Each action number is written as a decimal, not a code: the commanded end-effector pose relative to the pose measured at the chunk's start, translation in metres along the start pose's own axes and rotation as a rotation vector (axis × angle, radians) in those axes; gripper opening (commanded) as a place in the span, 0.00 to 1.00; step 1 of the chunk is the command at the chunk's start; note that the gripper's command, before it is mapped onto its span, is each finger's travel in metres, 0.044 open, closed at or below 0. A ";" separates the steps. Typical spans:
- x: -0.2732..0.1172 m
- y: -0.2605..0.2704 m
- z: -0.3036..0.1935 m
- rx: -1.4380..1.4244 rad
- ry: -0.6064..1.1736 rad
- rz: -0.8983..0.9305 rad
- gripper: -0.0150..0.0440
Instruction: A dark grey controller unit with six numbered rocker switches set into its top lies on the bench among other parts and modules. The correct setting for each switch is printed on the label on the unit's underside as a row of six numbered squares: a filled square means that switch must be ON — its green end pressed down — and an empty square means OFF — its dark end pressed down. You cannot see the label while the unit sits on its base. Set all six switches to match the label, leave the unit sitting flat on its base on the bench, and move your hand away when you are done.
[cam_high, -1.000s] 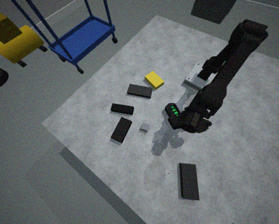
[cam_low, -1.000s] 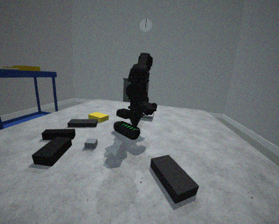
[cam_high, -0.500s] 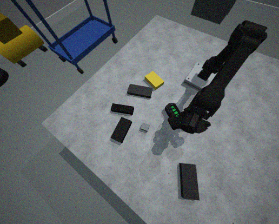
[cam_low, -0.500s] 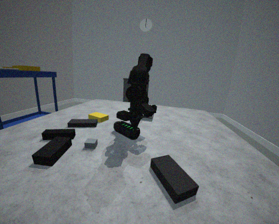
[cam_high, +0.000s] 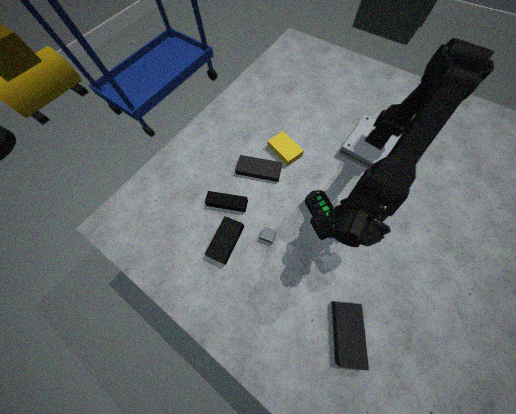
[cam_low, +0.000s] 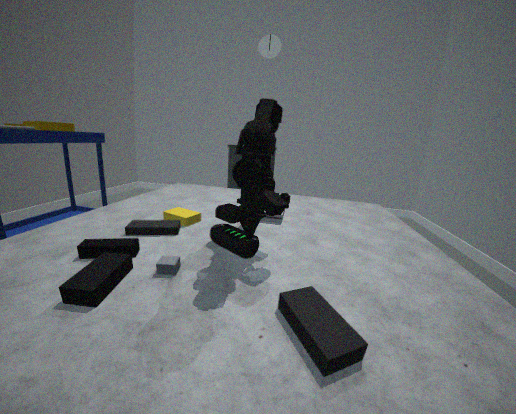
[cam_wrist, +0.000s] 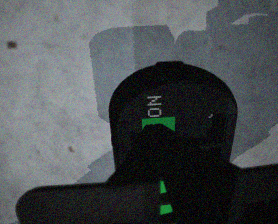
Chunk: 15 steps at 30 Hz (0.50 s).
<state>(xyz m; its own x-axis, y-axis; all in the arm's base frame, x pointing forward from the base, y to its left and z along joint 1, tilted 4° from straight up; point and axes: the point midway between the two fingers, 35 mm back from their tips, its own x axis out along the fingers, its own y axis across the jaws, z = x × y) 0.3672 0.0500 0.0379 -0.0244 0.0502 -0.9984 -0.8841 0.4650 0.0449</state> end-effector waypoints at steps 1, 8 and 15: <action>-0.030 -0.001 0.001 0.004 -0.008 -0.008 0.25; -0.040 -0.002 -0.002 0.006 -0.008 -0.008 0.25; -0.043 -0.011 -0.050 0.006 -0.004 -0.009 0.25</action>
<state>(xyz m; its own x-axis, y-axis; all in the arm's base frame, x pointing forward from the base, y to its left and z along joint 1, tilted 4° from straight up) 0.3588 0.0045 0.0778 -0.0137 0.0515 -0.9986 -0.8744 0.4839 0.0369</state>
